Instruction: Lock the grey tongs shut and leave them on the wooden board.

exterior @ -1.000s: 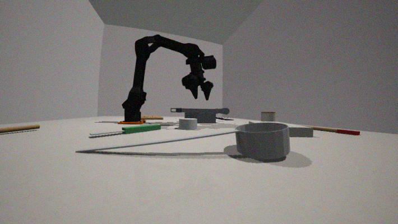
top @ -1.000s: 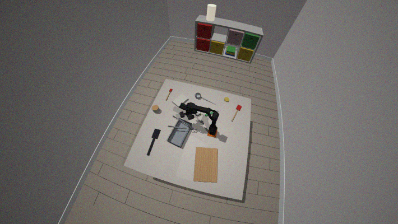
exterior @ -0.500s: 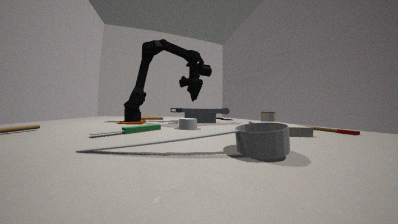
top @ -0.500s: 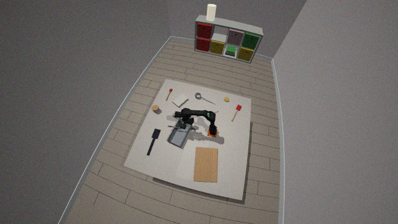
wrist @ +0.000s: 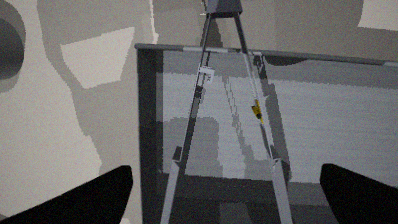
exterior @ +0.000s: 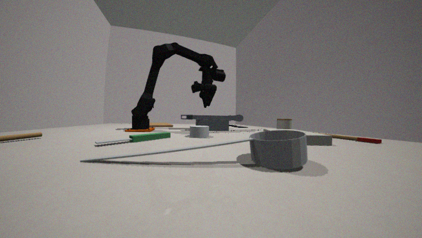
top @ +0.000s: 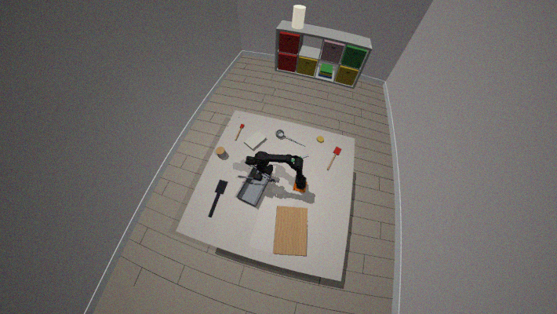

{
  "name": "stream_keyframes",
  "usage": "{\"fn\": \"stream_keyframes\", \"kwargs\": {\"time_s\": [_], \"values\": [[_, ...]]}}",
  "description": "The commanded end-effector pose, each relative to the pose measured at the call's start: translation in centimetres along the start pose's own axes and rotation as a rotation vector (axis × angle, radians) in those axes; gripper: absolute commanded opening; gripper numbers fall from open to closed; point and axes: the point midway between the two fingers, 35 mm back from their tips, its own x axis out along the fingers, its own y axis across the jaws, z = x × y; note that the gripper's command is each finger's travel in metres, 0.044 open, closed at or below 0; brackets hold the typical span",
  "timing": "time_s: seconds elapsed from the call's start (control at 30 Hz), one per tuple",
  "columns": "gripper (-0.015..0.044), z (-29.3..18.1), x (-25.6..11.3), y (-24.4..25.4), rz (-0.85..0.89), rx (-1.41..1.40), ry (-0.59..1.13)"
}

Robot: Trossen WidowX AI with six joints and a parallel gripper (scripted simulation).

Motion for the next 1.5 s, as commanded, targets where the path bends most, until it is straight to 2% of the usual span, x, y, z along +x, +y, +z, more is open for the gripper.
{"fn": "stream_keyframes", "kwargs": {"time_s": [0.0, 1.47], "values": [[0.0440, -0.1, 0.2, -0.1, -0.007, -0.007, 0.000], [0.0440, -0.5, 7.4, -0.3, -0.007, -0.007, 0.001]]}}
